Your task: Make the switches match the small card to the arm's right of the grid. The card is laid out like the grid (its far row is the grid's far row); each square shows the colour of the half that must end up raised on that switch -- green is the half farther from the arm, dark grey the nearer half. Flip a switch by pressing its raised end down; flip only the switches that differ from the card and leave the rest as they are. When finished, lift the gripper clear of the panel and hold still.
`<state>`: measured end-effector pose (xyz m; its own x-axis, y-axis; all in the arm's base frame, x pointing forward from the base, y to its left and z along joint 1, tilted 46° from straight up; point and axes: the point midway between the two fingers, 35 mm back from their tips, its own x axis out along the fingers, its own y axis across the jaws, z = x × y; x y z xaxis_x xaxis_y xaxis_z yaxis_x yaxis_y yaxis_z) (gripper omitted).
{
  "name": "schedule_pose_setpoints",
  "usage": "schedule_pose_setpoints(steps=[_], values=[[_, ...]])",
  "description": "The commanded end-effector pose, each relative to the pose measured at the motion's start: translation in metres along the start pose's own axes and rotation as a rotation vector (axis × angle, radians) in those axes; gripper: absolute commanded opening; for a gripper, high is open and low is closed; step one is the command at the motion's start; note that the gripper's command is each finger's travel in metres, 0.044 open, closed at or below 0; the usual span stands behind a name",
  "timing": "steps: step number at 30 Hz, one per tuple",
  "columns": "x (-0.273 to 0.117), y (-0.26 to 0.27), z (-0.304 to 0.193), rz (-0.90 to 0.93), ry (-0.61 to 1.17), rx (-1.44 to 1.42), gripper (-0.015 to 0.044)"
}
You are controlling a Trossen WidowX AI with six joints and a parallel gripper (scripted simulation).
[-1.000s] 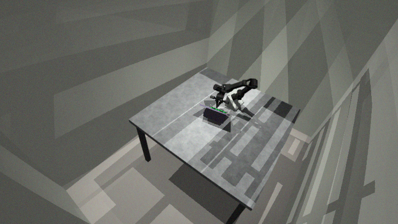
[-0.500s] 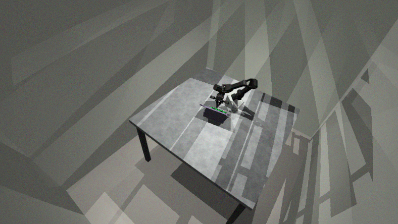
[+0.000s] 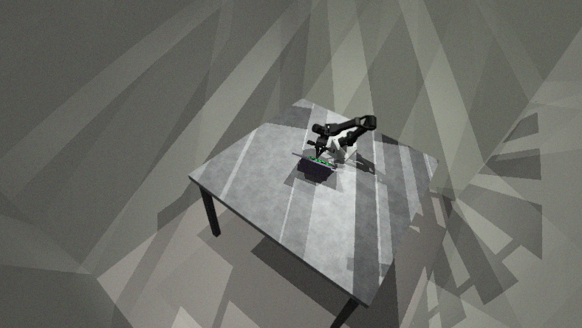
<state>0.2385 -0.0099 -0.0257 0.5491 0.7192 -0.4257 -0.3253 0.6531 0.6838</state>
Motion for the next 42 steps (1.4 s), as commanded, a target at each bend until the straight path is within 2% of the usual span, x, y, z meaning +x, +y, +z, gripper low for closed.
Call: schedule_pose_setpoints(steps=[1, 30, 33, 39, 42], values=[[0.001, 0.001, 0.0, 0.004, -0.003, 0.005, 0.0], [0.005, 0.001, 0.0, 0.004, -0.003, 0.005, 0.0], [-0.007, -0.004, -0.002, -0.01, 0.001, 0.002, 0.0], [-0.055, -0.002, -0.004, -0.005, -0.02, 0.006, 0.0], [-0.061, 0.0, -0.003, 0.0, -0.026, 0.005, 0.0]])
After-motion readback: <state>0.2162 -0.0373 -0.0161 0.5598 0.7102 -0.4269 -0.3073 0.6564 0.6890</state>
